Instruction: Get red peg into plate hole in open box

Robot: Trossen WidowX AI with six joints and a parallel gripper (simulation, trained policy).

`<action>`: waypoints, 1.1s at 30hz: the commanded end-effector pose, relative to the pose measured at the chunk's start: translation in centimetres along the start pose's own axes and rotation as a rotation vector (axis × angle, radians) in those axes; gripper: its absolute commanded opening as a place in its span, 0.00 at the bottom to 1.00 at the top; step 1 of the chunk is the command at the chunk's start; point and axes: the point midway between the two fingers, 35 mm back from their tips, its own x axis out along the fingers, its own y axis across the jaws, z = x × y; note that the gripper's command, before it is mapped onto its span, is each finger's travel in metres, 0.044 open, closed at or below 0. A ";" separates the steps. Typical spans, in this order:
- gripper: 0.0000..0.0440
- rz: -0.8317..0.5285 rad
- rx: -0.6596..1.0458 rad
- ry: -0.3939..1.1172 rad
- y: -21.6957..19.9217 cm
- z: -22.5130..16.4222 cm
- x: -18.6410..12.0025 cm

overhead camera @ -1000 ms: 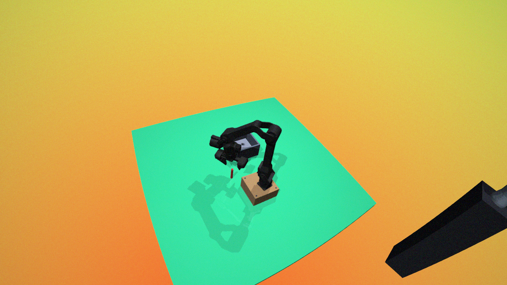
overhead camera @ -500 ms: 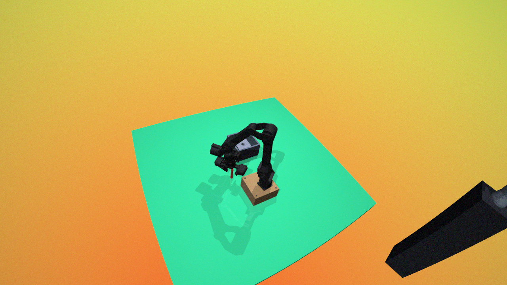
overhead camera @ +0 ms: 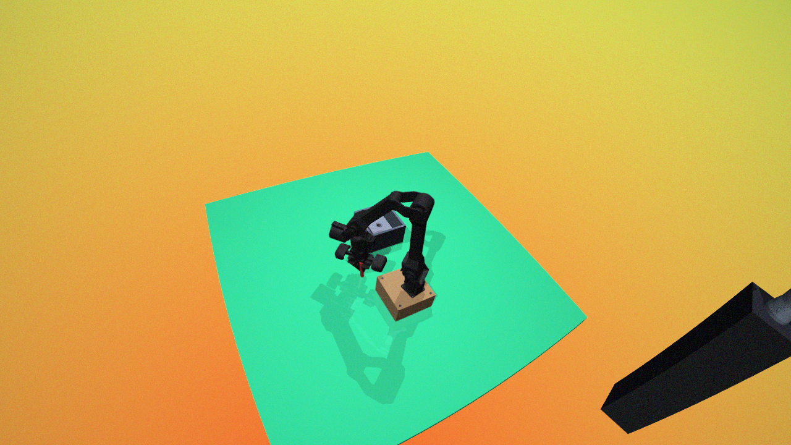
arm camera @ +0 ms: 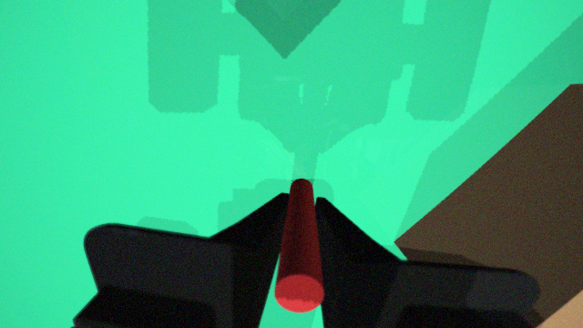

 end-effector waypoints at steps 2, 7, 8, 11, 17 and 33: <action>0.00 0.038 -0.029 -0.048 0.5 1.1 -1.4; 0.00 0.059 -0.061 -0.098 0.5 2.3 -2.8; 0.00 0.063 -0.068 -0.108 0.6 2.6 -3.1; 0.00 0.074 -0.088 -0.137 0.7 3.4 -4.0; 0.00 0.090 -0.124 -0.190 1.1 5.1 -6.0; 0.00 0.117 -0.145 -0.276 2.4 10.9 -10.4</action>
